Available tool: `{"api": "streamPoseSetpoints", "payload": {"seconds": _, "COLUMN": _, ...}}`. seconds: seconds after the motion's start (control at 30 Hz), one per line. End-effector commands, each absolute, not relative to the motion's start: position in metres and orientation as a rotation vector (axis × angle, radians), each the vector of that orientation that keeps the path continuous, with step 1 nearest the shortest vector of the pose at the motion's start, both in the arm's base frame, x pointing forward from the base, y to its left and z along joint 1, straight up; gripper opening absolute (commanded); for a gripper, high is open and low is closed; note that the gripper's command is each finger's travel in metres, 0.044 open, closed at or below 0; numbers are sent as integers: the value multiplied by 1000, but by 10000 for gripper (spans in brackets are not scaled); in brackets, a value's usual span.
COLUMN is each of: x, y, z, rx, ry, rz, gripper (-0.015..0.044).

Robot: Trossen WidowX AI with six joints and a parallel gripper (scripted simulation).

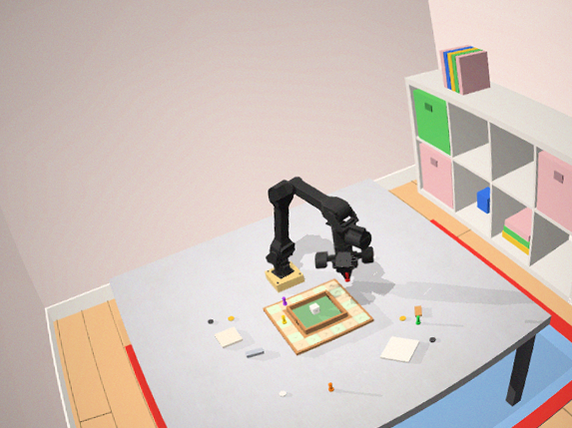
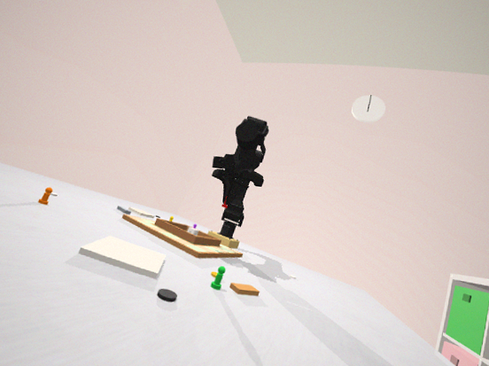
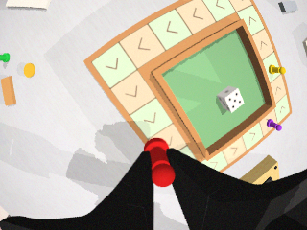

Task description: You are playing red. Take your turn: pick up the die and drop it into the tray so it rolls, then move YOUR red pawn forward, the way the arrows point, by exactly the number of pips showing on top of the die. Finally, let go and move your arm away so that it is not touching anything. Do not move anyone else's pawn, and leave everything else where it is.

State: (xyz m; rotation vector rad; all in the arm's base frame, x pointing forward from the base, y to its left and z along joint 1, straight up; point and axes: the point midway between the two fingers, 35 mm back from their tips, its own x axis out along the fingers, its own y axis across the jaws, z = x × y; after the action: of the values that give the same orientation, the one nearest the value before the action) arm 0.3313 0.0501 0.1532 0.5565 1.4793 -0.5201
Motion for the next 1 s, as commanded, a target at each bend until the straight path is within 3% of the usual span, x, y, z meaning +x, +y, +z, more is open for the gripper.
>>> {"api": "streamPoseSetpoints", "payload": {"seconds": 0.0, "x": 320, "y": 51, "z": 150, "rx": 553, "ry": 1478, "rz": -522, "gripper": 0}}
{"api": "streamPoseSetpoints", "payload": {"seconds": 0.97, "x": 224, "y": 47, "z": 109, "rx": 551, "ry": 1487, "rz": -525, "gripper": 0}}
